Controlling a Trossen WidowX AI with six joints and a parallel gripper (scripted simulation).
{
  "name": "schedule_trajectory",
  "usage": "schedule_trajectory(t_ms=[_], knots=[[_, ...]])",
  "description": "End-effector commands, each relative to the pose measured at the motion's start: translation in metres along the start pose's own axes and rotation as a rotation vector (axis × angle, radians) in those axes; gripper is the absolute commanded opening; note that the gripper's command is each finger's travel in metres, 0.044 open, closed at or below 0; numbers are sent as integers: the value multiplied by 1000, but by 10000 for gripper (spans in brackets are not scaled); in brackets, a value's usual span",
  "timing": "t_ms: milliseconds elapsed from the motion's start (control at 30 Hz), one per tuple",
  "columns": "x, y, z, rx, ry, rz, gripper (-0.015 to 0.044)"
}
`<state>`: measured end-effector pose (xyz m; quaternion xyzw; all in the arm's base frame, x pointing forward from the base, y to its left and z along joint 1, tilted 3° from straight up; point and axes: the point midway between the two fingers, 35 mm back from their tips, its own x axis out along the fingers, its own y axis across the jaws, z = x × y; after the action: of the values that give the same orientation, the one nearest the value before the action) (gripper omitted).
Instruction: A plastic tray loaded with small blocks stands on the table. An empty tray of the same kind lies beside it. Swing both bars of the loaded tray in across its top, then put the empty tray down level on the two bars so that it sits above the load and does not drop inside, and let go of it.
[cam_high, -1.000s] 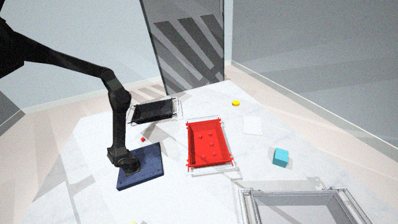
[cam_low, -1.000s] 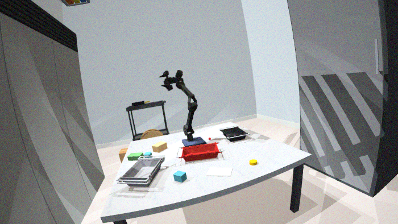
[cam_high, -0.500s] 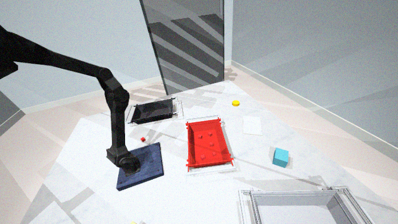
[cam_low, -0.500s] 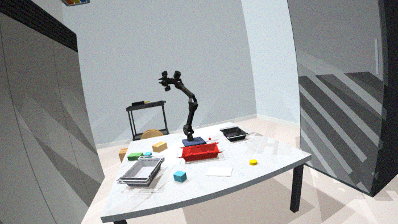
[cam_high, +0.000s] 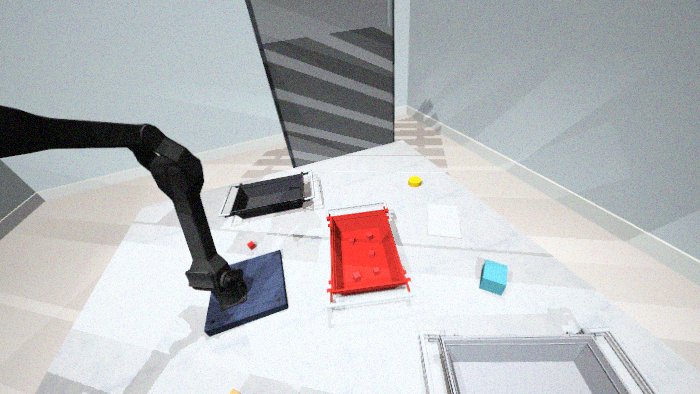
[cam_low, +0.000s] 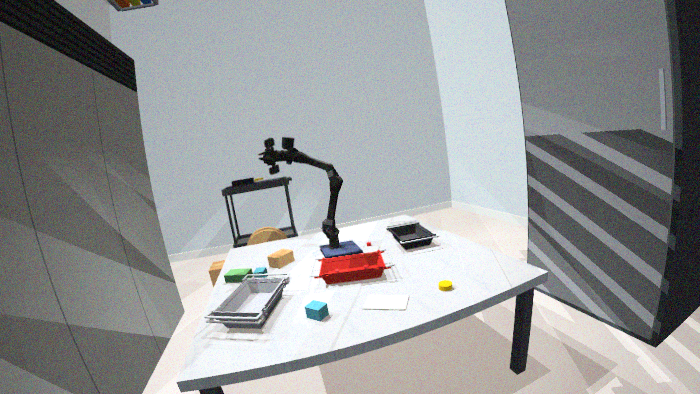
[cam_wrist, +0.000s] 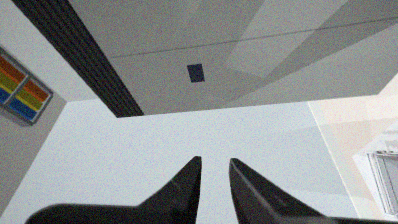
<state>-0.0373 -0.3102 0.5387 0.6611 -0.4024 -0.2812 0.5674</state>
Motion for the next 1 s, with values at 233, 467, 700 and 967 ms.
schedule_trajectory(t_ms=[233,467,700,967], knots=[[101,-111,-9,-142,97,-253,82],[136,-171,-45,-268,227,-398,82],[161,-257,-94,-523,412,-607,82],[154,-356,-162,-896,743,-826,82]])
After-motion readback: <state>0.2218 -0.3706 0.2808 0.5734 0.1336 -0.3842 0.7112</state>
